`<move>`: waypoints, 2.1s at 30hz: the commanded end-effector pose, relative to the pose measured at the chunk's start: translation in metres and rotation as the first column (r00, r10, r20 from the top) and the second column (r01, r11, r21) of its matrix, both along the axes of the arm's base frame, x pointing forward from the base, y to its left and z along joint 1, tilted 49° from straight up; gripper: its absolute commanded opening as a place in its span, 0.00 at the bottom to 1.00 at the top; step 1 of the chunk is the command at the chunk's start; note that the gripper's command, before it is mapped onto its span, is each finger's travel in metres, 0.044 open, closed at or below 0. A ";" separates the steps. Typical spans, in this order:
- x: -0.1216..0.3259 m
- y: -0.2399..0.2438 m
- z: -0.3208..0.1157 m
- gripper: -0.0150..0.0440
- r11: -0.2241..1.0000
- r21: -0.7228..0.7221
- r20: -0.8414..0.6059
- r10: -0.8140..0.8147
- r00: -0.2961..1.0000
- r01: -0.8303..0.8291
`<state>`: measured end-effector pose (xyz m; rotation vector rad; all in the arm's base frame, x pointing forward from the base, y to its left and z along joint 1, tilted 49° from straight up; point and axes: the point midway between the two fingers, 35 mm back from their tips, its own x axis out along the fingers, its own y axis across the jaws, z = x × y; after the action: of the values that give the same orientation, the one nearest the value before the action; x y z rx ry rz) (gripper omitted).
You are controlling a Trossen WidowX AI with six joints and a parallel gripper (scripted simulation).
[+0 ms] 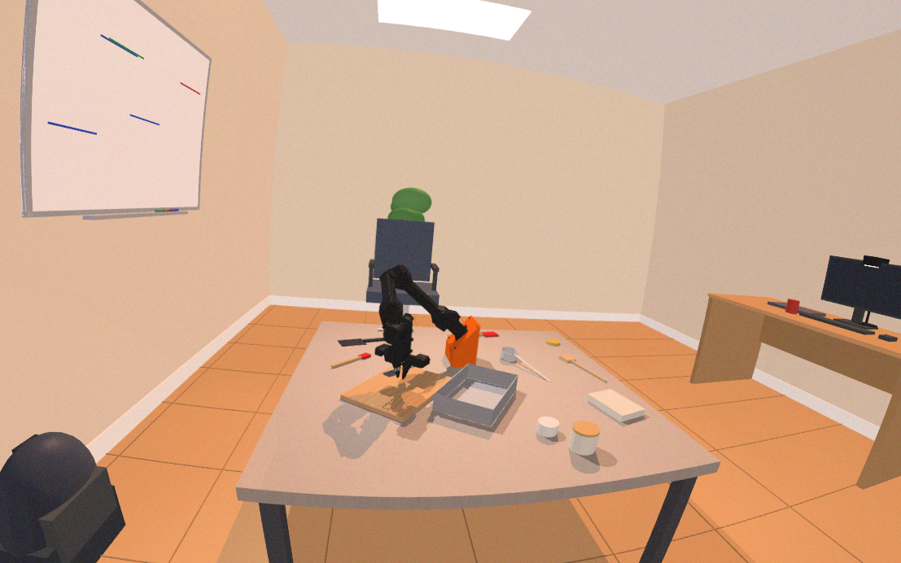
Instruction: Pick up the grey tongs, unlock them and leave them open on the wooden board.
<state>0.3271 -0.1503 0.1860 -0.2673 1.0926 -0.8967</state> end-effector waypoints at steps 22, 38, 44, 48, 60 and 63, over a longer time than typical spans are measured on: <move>0.029 0.054 -0.006 1.00 0.999 0.038 0.003 0.003 1.000 -0.003; 0.054 0.181 -0.016 1.00 1.000 0.013 -0.007 0.011 1.000 -0.011; 0.042 0.203 0.005 1.00 0.997 0.013 -0.018 0.081 0.997 -0.081; 0.042 0.203 0.005 1.00 0.997 0.013 -0.018 0.081 0.997 -0.081; 0.042 0.203 0.005 1.00 0.997 0.013 -0.018 0.081 0.997 -0.081; 0.042 0.203 0.005 1.00 0.997 0.013 -0.018 0.081 0.997 -0.081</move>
<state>0.3695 0.0519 0.1892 -0.3119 1.1013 -0.8150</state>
